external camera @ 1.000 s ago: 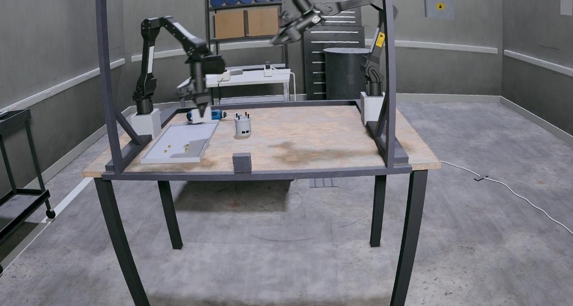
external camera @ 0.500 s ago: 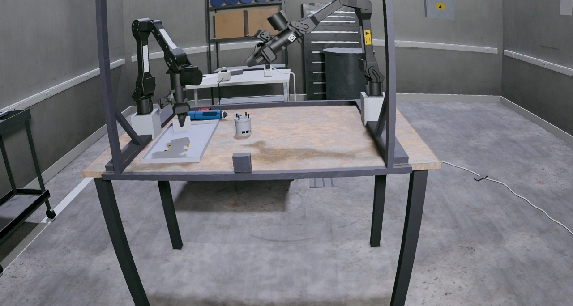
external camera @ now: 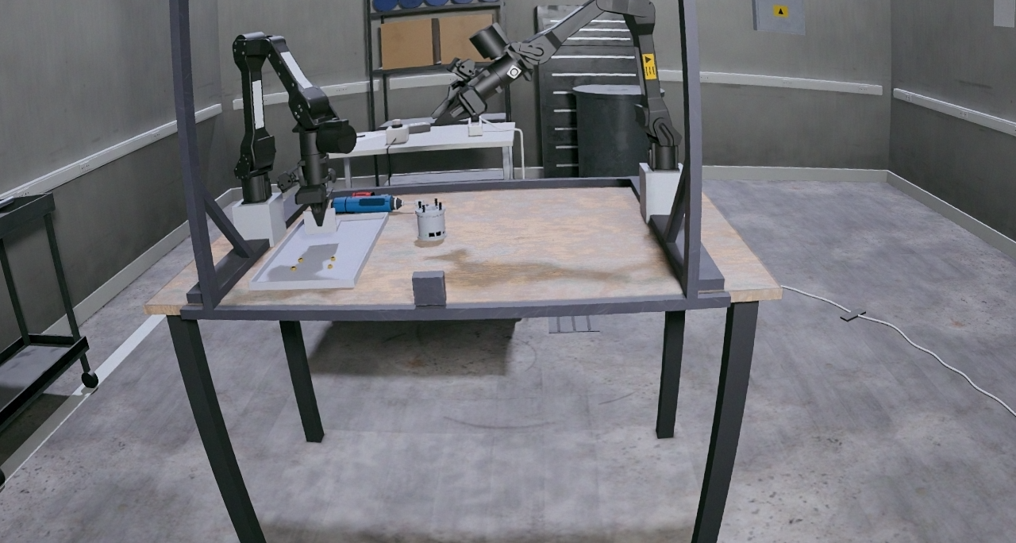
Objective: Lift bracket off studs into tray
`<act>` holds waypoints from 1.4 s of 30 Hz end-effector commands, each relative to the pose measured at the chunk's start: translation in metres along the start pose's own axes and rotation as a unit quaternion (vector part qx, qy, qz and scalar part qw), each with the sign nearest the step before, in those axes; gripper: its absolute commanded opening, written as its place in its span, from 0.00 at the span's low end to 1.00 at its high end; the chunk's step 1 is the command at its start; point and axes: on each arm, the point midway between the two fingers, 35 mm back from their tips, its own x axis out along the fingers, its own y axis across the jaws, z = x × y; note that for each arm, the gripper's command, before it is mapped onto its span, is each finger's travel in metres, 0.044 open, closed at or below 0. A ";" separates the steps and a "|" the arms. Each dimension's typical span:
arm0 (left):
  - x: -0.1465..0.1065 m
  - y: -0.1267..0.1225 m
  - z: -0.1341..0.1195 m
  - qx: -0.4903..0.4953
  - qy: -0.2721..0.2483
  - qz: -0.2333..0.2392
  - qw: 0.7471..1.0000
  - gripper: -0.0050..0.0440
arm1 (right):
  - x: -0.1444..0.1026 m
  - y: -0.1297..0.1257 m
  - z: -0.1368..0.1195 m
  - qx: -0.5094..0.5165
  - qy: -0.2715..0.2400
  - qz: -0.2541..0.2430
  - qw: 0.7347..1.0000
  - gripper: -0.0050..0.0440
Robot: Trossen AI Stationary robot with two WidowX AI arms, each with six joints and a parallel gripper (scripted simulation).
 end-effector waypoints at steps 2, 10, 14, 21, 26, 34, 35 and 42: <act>-0.005 0.001 -0.003 0.042 0.013 0.005 0.999 0.00 | -0.004 0.000 0.010 0.001 -0.013 -0.001 1.000 1.00; 0.004 0.000 -0.001 0.042 0.005 0.000 0.999 0.00 | -0.004 0.000 0.010 0.001 -0.013 -0.001 1.000 1.00; 0.007 -0.001 -0.001 0.041 0.005 0.000 0.999 0.00 | -0.004 0.000 0.010 0.001 -0.013 -0.001 1.000 1.00; 0.016 -0.001 -0.001 0.041 0.005 0.000 0.999 0.00 | -0.004 0.000 0.010 0.001 -0.013 -0.001 1.000 1.00; 0.021 -0.001 -0.001 0.041 0.005 0.000 0.999 0.00 | -0.004 0.000 0.010 0.001 -0.013 -0.001 1.000 1.00; 0.024 -0.001 -0.001 0.041 0.005 0.000 0.999 0.00 | -0.004 0.000 0.010 0.001 -0.013 -0.001 1.000 1.00; 0.025 0.000 -0.001 0.040 0.005 0.000 0.999 0.00 | -0.004 0.000 0.010 0.001 -0.013 -0.001 1.000 1.00; 0.027 0.000 -0.001 0.040 0.006 0.000 0.999 0.00 | -0.004 0.000 0.010 0.001 -0.013 -0.001 1.000 1.00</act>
